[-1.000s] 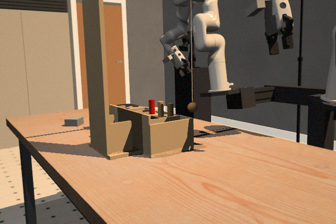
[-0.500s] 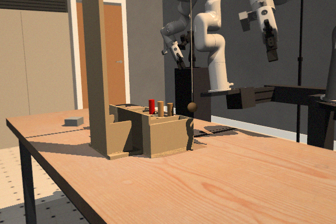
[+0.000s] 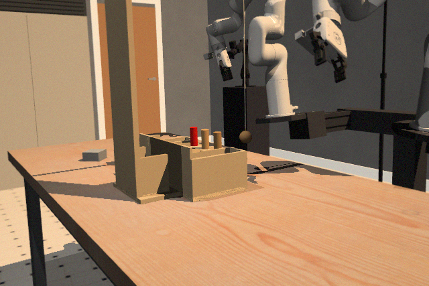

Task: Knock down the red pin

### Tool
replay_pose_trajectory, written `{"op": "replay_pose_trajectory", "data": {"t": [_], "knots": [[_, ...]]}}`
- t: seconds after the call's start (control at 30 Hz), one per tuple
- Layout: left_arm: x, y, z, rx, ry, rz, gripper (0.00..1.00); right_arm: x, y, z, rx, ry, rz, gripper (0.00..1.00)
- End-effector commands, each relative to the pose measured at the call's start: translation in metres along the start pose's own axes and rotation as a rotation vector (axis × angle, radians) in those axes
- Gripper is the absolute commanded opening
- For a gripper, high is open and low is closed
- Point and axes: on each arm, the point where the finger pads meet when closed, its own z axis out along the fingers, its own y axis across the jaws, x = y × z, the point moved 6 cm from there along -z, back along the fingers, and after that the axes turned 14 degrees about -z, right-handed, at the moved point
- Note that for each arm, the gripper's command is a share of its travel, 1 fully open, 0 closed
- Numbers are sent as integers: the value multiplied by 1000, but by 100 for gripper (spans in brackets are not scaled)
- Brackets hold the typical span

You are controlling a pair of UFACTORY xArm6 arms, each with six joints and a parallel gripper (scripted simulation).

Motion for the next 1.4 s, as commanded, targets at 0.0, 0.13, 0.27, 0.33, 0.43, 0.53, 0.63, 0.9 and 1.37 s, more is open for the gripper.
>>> {"op": "replay_pose_trajectory", "data": {"t": [0.0, 0.13, 0.27, 0.33, 0.43, 0.53, 0.63, 0.9, 1.37], "knots": [[16, 8, -8, 110, 39, 153, 100, 1, -3, -18, -13, 45, 142, 100], [31, 19, -17, 198, 71, 295, 100, 2, -6, -32, -10, 87, 260, 100], [43, 29, -25, 275, 99, 415, 100, 2, -9, -44, -4, 123, 357, 100], [50, 35, -30, 314, 114, 477, 100, 2, -10, -51, 0, 142, 408, 100], [59, 45, -37, 373, 136, 569, 100, 2, -13, -60, 8, 170, 483, 100], [68, 56, -44, 434, 158, 661, 100, 2, -16, -70, 18, 198, 557, 100], [75, 64, -50, 482, 176, 733, 100, 2, -17, -73, 22, 207, 579, 100], [95, 99, -70, 650, 236, 979, 100, 2, -21, -86, 41, 247, 684, 100], [115, 167, -102, 943, 331, 1377, 100, 2, -22, -89, 45, 255, 703, 100]]}}
